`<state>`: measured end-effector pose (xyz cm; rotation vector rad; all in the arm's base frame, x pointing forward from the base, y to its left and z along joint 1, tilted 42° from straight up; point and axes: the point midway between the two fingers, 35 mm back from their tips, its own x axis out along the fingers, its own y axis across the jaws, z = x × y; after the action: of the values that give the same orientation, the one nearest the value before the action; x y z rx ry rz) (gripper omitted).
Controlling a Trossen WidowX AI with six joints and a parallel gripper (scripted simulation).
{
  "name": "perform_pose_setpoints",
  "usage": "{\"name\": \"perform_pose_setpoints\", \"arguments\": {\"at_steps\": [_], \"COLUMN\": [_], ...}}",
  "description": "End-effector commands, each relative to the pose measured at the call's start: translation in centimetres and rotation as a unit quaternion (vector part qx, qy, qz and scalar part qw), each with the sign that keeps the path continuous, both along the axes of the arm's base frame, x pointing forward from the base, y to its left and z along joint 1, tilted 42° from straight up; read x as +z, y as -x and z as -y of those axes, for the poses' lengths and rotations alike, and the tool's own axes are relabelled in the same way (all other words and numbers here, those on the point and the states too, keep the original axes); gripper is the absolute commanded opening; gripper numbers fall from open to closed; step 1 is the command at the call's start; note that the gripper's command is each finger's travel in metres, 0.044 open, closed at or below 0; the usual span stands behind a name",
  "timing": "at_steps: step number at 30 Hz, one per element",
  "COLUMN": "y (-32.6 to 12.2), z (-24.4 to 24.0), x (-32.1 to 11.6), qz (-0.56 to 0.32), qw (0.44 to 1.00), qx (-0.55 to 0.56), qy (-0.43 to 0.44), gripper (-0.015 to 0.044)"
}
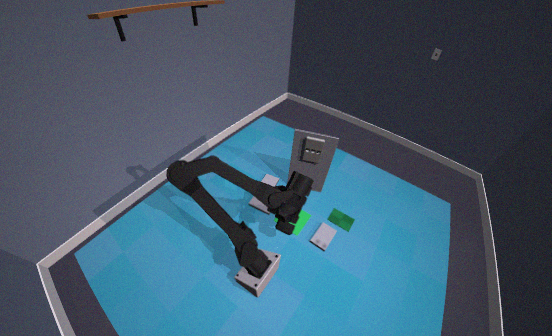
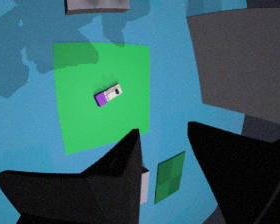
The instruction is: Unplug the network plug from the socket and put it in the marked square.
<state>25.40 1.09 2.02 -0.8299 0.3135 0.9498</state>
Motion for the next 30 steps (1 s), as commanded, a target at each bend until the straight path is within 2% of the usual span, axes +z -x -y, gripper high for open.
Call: {"name": "perform_pose_setpoints", "arguments": {"at_steps": [1,20,30], "y": [0.0,0.5,0.1], "z": [0.2,1.1,3.1], "x": [0.5,1.8,3.5], "qz": [0.005,0.003,0.000], "qw": [1.000,1.000,1.000], "qx": [0.002,-0.002,-0.001], "qy": [-0.001,-0.004,0.001], "gripper": [0.0156,0.0156,0.0156]}}
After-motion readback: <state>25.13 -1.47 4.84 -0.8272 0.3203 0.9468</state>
